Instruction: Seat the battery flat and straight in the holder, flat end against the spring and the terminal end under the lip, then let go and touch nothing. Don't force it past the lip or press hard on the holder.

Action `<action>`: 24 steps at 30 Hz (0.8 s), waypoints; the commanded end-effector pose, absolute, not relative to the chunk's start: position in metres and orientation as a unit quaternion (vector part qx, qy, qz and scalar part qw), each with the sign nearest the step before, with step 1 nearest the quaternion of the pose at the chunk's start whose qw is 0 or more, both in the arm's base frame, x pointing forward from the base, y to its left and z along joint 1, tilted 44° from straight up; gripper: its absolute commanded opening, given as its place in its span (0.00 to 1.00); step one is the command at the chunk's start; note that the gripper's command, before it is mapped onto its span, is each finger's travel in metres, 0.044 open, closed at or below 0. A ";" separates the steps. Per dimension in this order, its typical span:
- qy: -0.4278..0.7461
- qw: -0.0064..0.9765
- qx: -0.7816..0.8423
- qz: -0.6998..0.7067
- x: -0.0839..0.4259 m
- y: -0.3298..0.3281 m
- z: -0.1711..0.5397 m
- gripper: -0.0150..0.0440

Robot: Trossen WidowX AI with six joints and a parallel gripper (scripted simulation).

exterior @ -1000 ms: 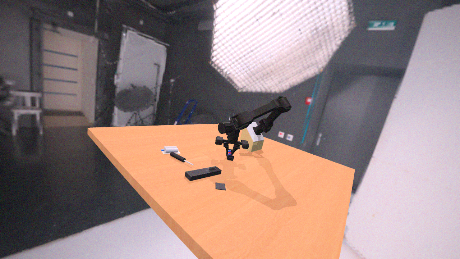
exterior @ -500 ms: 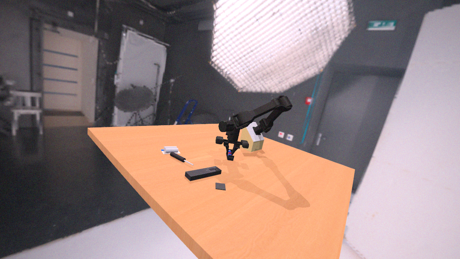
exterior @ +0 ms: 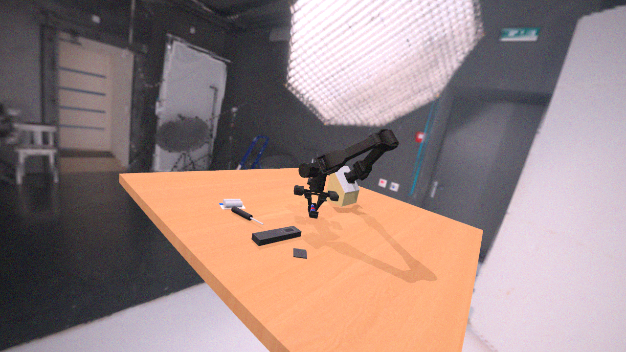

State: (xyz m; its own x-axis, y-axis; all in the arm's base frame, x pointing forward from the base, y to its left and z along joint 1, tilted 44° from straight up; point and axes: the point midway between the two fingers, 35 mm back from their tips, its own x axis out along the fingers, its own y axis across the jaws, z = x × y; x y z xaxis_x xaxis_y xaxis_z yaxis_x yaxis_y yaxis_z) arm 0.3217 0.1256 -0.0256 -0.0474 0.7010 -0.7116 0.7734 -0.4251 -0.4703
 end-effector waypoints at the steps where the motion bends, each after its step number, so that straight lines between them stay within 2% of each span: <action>1: 0.539 0.031 0.695 -0.474 0.322 0.129 -0.024 0.38; 24: 0.536 0.025 0.703 -0.466 0.311 0.120 -0.032 0.38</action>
